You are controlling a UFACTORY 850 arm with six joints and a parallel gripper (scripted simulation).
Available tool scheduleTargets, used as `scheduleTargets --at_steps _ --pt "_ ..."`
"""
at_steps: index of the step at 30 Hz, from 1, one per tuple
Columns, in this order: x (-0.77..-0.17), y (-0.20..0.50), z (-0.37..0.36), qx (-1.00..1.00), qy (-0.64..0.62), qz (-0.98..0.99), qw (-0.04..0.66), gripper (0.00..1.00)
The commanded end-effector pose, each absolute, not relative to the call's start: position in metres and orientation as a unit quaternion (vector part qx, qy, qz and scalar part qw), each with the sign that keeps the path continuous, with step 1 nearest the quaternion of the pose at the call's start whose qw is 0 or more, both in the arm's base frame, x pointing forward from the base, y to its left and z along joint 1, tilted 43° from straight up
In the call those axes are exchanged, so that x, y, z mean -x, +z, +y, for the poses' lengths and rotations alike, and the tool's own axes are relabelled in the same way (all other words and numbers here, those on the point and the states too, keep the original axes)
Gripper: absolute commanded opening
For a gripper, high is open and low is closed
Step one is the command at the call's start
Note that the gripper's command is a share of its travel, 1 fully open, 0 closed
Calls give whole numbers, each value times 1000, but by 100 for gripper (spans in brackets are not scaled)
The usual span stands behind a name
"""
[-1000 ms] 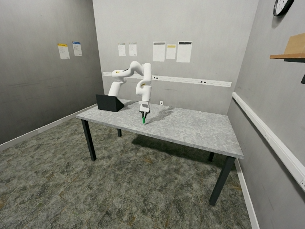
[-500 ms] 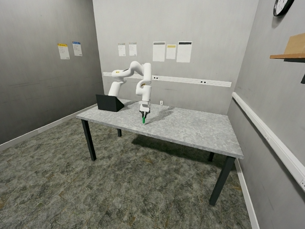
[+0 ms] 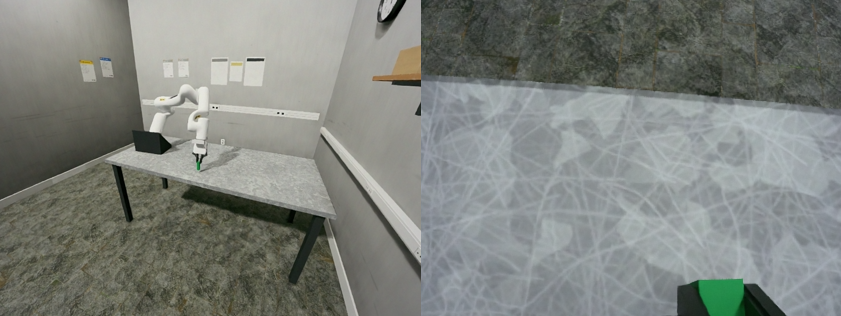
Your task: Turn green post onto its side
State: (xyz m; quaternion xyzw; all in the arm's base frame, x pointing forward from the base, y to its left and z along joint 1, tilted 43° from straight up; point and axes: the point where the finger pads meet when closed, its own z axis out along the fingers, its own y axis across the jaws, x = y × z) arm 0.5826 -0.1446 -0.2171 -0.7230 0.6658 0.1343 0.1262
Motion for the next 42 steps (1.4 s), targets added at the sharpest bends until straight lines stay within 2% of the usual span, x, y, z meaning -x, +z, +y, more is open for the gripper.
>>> scheduleTargets --at_steps 1,16,31,42 --pt "-584 -216 -145 721 135 668 126 15" --pt "-589 -217 -142 650 183 732 96 15" --pt "-588 -217 -146 529 232 816 12 15" --pt "-592 -218 -147 523 233 820 7 15"
